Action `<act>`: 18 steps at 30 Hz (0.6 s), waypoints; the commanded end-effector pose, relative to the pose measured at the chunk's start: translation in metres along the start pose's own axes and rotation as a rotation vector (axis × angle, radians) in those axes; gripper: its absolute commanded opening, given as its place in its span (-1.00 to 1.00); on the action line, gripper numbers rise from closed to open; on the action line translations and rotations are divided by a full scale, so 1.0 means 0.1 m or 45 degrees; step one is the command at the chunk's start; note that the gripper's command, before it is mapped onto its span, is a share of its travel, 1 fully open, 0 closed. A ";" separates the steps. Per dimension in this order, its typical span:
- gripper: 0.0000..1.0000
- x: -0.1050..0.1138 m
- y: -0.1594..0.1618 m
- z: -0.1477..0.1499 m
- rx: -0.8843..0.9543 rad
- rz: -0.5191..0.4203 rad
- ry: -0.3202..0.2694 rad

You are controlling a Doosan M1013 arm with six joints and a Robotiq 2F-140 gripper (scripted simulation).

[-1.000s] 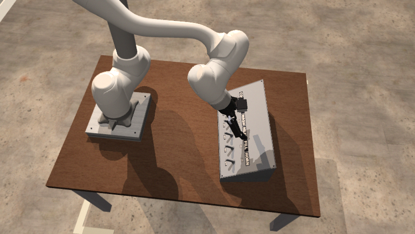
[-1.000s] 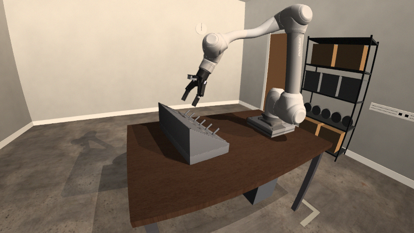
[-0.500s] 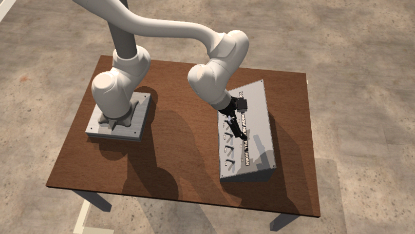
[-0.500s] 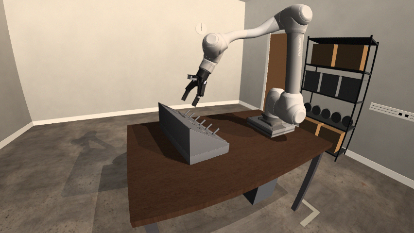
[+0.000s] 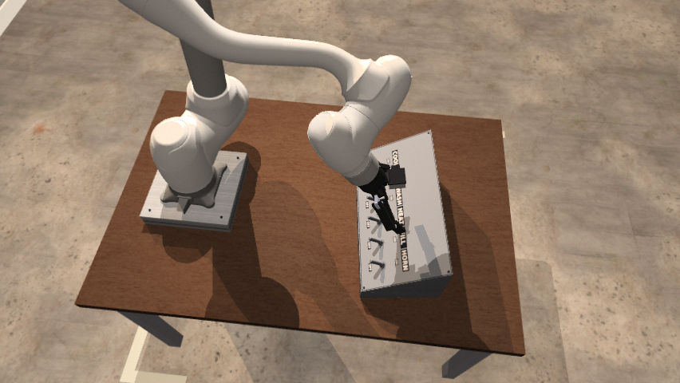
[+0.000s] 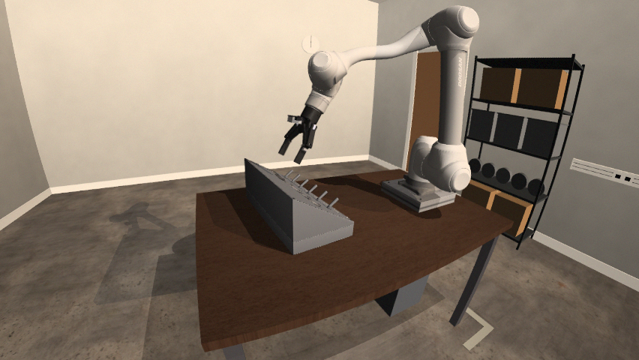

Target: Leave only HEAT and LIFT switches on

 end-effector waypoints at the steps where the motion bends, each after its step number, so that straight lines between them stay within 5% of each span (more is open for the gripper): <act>1: 1.00 0.02 -0.02 0.15 -0.005 0.005 -0.004; 18: 1.00 0.02 0.06 0.57 -0.005 0.006 -0.003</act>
Point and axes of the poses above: the point where the finger pads meet when closed, its own x axis back along the fingers, its own z axis across the jaws, y = z × x, the point moved 4 cm from there along x, back along the fingers, and after that the axes turned 10 degrees about x, right-handed, at the moved point
